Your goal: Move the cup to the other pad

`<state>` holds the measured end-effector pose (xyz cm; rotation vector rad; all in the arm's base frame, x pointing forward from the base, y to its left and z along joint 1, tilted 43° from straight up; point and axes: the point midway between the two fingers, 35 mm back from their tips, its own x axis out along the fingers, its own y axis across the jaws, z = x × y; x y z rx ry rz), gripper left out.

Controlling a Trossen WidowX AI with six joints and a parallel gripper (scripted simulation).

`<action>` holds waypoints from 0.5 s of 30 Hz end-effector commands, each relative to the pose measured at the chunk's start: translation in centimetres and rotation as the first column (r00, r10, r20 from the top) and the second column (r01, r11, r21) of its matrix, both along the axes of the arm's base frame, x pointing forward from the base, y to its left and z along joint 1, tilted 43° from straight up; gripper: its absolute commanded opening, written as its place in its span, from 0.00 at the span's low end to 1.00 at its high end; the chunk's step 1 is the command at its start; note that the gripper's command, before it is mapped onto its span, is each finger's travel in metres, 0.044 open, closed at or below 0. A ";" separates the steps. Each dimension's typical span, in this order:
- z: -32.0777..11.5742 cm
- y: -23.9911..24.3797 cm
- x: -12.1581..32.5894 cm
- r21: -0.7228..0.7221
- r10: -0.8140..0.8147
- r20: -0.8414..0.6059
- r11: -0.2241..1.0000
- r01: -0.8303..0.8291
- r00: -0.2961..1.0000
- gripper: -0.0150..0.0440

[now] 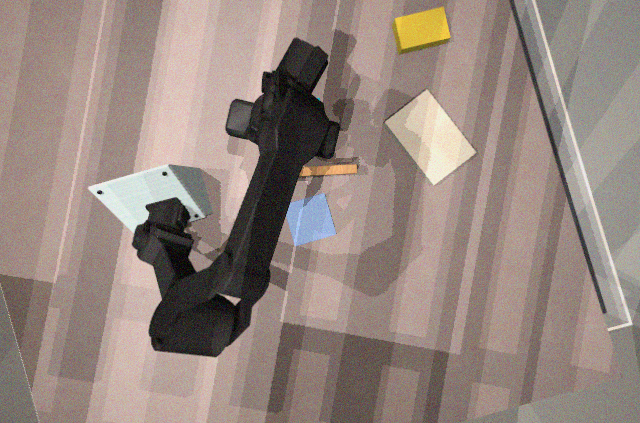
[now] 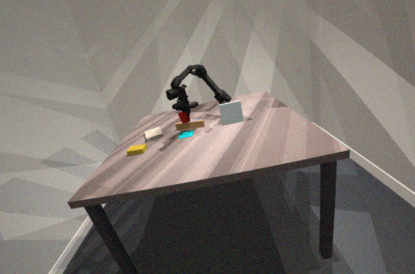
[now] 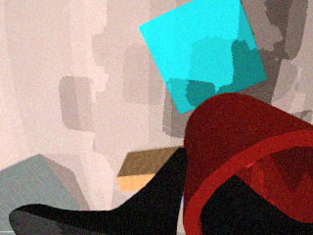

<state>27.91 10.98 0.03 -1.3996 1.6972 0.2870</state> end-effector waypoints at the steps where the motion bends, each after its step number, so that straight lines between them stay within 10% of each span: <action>1: -0.3 0.7 0.2 0.007 -0.002 0.006 1.000 0.002 1.000 0.25; 15: -2.0 3.0 0.7 0.008 -0.002 0.006 1.000 0.002 1.000 0.25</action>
